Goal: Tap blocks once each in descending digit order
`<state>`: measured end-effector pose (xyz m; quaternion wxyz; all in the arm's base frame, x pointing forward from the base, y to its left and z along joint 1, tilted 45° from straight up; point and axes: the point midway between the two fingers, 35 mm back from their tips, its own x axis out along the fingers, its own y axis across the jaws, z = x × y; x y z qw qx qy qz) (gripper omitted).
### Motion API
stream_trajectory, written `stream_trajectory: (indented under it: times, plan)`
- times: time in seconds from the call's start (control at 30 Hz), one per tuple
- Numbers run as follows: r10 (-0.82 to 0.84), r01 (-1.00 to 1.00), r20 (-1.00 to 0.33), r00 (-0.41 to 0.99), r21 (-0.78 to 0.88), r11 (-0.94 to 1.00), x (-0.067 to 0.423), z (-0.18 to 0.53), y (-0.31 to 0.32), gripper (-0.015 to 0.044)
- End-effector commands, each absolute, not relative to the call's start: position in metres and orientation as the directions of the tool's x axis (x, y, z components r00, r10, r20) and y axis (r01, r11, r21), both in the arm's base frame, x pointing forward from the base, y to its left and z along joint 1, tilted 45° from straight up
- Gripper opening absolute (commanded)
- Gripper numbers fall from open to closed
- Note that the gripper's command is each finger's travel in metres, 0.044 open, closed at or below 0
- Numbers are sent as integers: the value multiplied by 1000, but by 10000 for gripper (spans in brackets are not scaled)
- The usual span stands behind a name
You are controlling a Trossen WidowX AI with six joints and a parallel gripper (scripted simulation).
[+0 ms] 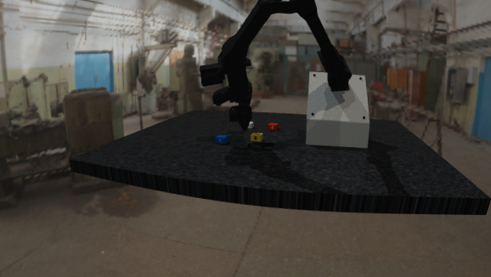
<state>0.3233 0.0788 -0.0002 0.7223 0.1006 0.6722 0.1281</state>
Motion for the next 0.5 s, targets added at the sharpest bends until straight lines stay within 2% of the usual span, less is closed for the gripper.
stream_trajectory:
  times: [0.0,0.23,0.47]
  plan:
    - [370,-9,-929,-11,370,929,307,-25,42,400]
    - [505,64,-862,-30,503,862,279,-53,-22,400]
    - [646,122,-761,60,648,752,242,-72,-70,400]
